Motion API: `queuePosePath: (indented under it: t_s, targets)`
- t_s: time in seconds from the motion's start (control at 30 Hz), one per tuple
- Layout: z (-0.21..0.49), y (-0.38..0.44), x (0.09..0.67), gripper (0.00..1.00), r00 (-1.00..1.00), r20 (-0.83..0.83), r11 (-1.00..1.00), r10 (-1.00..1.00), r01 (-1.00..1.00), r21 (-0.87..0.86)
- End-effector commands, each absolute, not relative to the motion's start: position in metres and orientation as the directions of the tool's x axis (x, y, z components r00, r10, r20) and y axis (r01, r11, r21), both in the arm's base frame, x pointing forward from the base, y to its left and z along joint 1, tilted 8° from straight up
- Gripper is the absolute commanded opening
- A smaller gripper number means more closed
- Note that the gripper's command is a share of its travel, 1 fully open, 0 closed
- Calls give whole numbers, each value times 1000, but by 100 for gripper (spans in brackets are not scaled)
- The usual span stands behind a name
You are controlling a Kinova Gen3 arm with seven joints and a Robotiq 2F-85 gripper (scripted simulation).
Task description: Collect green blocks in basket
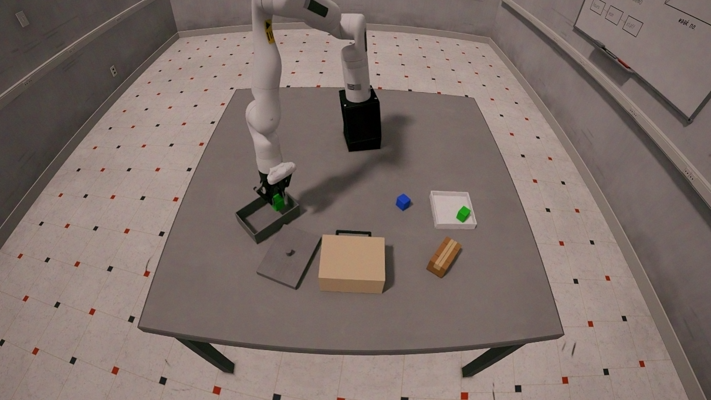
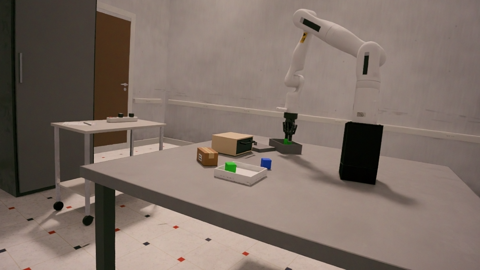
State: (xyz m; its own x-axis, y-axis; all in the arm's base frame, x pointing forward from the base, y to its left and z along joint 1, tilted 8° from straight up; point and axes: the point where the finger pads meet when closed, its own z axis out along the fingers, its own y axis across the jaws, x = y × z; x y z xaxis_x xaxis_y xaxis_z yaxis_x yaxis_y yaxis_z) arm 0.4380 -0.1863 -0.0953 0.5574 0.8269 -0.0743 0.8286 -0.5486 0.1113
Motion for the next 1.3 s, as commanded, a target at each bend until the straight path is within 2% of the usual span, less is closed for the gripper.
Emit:
queuePosePath:
  t_s: [0.0,0.6,1.27]
  targets:
    - [-79,-184,438,10,557,-74,-548,827,829,113]
    - [-15,-176,434,10,557,-74,-548,827,829,113]
    - [12,-173,433,10,557,-74,-548,827,829,113]
